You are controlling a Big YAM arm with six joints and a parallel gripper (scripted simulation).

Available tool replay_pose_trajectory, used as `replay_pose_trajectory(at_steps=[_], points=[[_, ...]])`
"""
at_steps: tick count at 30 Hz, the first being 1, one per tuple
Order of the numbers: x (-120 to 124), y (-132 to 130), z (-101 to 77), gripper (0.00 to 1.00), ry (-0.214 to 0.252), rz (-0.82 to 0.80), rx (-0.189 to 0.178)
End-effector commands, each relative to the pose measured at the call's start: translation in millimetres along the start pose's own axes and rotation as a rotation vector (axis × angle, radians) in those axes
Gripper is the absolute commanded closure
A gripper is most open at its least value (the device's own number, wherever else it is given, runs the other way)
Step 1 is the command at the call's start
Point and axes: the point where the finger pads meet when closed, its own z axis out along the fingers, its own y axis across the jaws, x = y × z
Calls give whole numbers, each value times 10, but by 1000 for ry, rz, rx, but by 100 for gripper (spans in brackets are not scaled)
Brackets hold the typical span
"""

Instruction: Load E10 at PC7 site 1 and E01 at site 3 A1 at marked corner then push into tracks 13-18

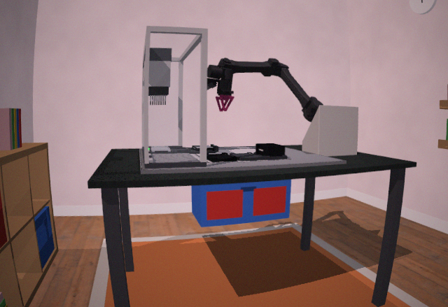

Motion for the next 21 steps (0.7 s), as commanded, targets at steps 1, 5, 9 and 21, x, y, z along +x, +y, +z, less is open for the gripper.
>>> replay_pose_trajectory(at_steps=[1, 5, 9, 21], points=[[-97, -111, -18, 0, 87, 99, 4], [48, -44, 72, 0, 127, 69, 14], [104, 123, -162, 0, 79, -25, -3], [483, 766, -106, 0, 86, -95, -4]])
